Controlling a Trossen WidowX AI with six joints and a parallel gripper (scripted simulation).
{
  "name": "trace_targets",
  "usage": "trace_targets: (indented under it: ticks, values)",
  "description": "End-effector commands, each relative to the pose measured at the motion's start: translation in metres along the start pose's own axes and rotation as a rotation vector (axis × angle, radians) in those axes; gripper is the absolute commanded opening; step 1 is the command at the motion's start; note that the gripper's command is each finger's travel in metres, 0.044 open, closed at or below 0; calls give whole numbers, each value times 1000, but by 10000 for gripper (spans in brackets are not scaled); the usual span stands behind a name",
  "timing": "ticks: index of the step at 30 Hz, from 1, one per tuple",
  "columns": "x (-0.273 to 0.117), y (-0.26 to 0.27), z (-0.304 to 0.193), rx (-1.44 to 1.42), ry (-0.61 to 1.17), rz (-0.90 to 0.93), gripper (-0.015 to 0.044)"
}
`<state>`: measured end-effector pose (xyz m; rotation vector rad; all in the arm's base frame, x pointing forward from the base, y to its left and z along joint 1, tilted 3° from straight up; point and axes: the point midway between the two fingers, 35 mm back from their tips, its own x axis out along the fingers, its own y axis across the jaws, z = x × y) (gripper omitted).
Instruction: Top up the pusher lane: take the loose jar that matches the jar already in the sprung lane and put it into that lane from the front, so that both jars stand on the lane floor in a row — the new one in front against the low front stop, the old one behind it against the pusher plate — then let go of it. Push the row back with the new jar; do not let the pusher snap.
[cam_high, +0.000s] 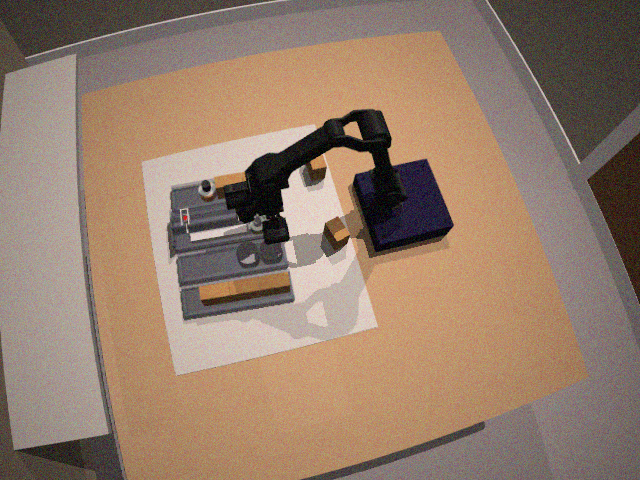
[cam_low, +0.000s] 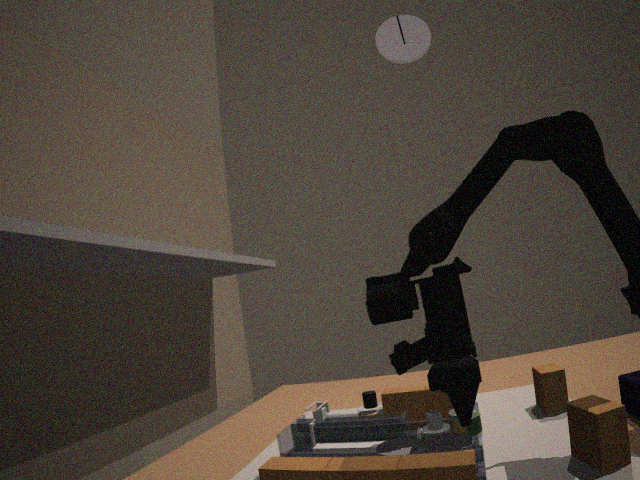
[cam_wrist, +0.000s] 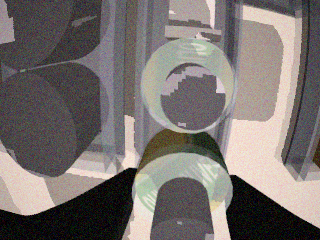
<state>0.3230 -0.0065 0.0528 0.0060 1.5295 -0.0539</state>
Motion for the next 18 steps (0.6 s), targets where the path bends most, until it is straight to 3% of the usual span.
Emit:
trace_targets:
  ticks: [1,18]
  values:
    - [-6,0,12,-3,-37,3,0]
    - [-5,0,13,-3,-37,3,0]
